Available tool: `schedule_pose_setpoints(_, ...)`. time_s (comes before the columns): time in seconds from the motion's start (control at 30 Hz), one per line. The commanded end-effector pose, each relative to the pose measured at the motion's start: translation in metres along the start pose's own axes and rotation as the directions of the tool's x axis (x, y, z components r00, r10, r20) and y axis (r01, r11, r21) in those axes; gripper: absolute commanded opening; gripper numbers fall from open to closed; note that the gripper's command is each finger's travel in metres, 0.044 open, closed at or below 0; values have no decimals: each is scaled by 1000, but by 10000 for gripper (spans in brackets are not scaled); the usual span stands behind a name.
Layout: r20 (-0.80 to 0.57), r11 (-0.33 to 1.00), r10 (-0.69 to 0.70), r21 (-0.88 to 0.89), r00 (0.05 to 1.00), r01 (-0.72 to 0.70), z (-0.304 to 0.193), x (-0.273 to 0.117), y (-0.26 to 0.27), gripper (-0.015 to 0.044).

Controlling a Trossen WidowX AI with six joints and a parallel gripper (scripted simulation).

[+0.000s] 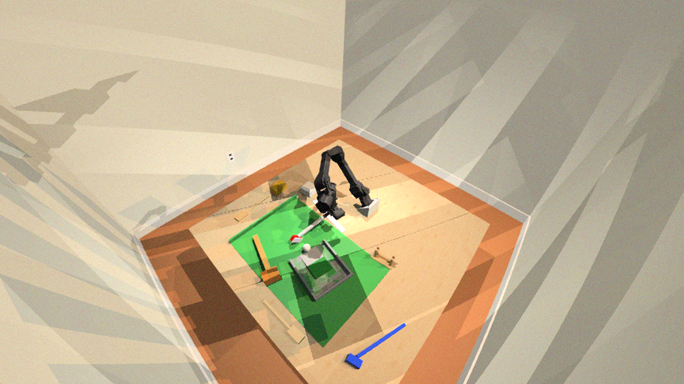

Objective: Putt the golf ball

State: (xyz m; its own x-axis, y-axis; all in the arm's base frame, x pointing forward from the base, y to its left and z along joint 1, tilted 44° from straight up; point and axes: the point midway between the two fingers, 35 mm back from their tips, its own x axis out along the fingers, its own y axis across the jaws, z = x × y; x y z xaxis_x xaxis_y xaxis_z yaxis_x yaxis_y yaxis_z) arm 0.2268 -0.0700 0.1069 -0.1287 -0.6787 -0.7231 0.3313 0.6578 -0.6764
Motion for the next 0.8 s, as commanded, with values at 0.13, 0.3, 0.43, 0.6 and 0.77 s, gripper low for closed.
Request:
schedule_pose_setpoints(0.13, 5, 1000, 0, 15, 1000, 0, -1, -11, 10, 0)
schedule_pose_setpoints(0.3, 4, 1000, 2, 14, 1000, -2, 0, -34, 10, 0)
schedule_pose_setpoints(0.43, 3, 1000, 1, 14, 1000, -1, -1, -53, 10, 0)
schedule_pose_setpoints(0.6, 6, 1000, 1, 13, 1000, -1, -1, -51, 10, 0)
schedule_pose_setpoints(0.77, 6, 1000, 1, 13, 1000, -1, -1, -51, 10, 0)
